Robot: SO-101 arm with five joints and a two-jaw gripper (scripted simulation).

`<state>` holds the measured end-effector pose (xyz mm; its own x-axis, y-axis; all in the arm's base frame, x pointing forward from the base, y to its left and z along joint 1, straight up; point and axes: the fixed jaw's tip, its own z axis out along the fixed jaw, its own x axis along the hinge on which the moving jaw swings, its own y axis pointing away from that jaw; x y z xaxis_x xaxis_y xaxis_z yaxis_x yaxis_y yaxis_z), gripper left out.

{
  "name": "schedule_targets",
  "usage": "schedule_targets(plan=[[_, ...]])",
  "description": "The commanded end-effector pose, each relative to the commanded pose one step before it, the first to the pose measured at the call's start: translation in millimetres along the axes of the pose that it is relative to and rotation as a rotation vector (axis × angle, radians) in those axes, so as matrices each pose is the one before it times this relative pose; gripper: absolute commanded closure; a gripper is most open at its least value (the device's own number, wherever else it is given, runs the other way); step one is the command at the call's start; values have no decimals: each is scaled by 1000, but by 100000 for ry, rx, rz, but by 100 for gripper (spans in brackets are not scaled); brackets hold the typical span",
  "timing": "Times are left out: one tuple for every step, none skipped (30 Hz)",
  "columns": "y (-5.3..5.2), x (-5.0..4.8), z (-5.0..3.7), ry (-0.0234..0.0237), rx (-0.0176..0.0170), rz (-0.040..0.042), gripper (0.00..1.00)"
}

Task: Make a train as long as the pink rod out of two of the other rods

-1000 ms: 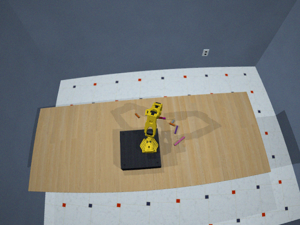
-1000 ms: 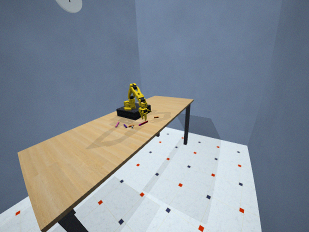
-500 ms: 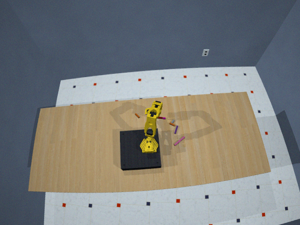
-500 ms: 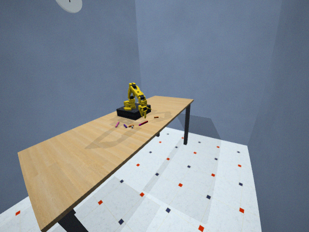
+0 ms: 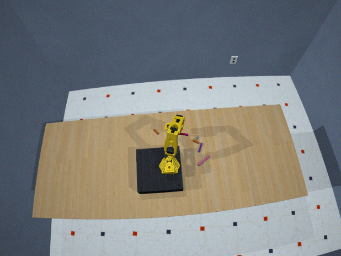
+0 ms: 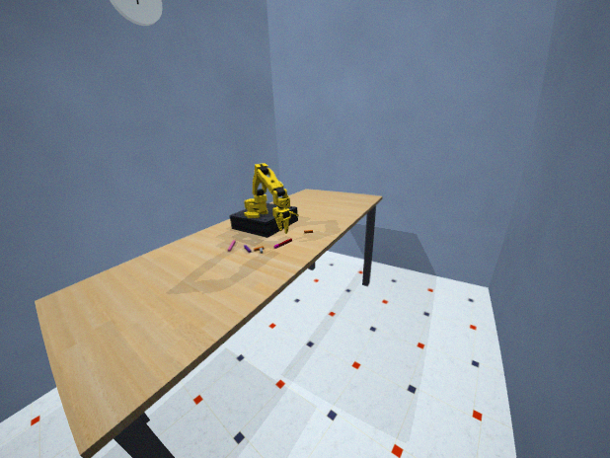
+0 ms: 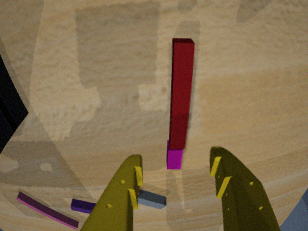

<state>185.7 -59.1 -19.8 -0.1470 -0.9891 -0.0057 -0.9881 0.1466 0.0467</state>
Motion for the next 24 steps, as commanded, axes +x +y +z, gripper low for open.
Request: schedule_targets(plan=[[-3814, 1404, -5518, 246, 2601, -132, 83], [0, 0, 0, 0, 0, 0, 83], [0, 0, 0, 0, 0, 0, 83], [0, 0, 0, 0, 0, 0, 83], [0, 0, 0, 0, 0, 0, 83], [0, -1, -4, 0, 1, 3, 83], [-3, -9, -28, 1, 5, 23, 83], [-7, -25, -75, 2, 14, 60, 83], [-13, -47, -143, 5, 26, 113, 83], [-21, -76, -228, 7, 42, 181, 83], [-29, -111, -331, 10, 61, 263, 83], [-39, -150, -449, 13, 82, 356, 83], [-48, -194, -579, 17, 107, 460, 83], [0, 0, 0, 0, 0, 0, 83], [0, 0, 0, 0, 0, 0, 83], [-57, -243, -721, 20, 133, 573, 83], [-65, -295, -873, 23, 161, 695, 83], [-71, -351, -1033, 25, 191, 823, 83], [-74, -410, -1199, 27, 223, 957, 83], [-73, -470, -1369, 27, 255, 1095, 83], [-68, -533, -1543, 26, 289, 1237, 83], [-57, -597, -1718, 23, 323, 1380, 83], [-41, -662, -1893, 19, 357, 1526, 83], [-18, -727, -2067, 12, 392, 1671, 83]])
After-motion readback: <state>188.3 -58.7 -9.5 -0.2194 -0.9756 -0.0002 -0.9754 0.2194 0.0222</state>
